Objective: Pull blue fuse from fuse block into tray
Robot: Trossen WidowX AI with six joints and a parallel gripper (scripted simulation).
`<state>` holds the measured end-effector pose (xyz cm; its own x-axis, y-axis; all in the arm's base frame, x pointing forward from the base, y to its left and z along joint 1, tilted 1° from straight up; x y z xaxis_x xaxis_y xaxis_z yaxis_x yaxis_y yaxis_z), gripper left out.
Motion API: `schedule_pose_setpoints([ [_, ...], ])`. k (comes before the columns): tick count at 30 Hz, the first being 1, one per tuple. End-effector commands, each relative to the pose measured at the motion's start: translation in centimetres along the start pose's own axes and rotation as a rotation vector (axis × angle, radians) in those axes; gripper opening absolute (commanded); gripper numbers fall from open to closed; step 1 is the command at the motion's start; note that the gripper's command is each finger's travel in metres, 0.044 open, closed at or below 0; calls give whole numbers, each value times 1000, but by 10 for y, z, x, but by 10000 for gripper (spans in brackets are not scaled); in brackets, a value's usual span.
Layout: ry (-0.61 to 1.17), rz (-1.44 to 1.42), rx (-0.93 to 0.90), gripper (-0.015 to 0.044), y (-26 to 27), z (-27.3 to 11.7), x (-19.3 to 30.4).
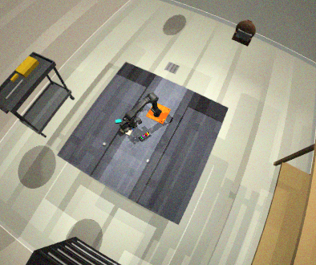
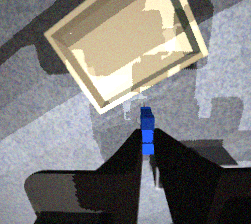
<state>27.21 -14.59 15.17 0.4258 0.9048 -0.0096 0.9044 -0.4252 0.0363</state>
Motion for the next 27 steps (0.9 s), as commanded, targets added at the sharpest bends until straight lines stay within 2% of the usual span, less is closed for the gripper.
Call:
schedule_pose_setpoints([
  [1, -5, -6, 6, 0, 3, 1, -23],
  [9, -10, -6, 6, 0, 6, 1, -64],
  [27, -10, -6, 6, 0, 6, 23, -65],
])
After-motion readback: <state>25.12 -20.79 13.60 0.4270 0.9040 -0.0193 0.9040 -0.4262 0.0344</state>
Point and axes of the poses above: the point midway between the two fingers, 35 mm back from their tips, its own z axis out along the fingers, its own y axis across the jaws, x = y × z, the point moved 2 cm from there along -z, back along the fingers, and after that the axes turned 9 degrees about -z, right-handed, at the moved point
